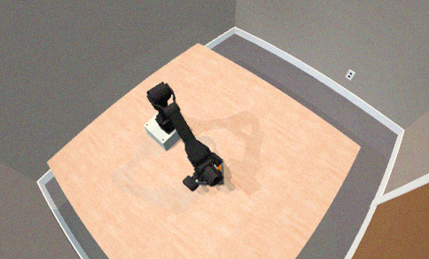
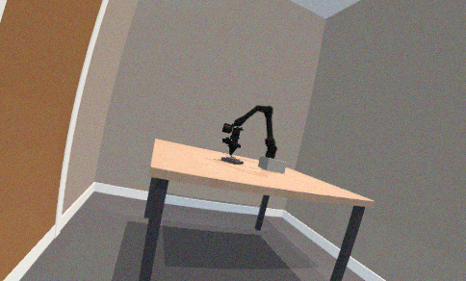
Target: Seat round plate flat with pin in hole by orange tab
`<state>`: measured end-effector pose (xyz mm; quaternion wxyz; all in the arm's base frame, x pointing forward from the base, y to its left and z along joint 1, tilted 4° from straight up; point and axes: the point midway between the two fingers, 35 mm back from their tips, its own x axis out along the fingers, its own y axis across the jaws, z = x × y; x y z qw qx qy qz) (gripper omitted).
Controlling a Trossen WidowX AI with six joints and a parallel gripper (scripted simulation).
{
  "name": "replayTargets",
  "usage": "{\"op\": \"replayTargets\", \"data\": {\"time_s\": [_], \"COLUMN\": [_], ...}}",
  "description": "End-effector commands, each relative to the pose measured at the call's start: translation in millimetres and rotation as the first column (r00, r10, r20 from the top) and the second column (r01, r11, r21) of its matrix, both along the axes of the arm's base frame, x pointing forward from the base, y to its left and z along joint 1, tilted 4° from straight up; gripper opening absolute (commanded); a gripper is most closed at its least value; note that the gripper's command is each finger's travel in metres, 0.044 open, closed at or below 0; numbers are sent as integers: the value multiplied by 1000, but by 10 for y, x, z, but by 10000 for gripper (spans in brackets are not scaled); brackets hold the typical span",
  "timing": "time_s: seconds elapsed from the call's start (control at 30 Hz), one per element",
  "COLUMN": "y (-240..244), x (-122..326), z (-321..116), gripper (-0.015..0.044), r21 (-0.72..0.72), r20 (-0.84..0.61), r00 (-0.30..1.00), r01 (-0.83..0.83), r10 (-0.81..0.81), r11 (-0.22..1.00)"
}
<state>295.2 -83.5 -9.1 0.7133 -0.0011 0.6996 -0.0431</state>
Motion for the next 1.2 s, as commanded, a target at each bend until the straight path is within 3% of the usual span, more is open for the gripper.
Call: {"op": "replayTargets", "data": {"time_s": [0.0,1.17], "y": [-14,12], "x": [-67,-196], "z": [-25,-29], "gripper": [0,0], "r21": [-2,-2], "r20": [-19,-20], "r00": [1000,1000], "r01": [0,0], "r10": [0,0], "r11": [1000,1000]}}
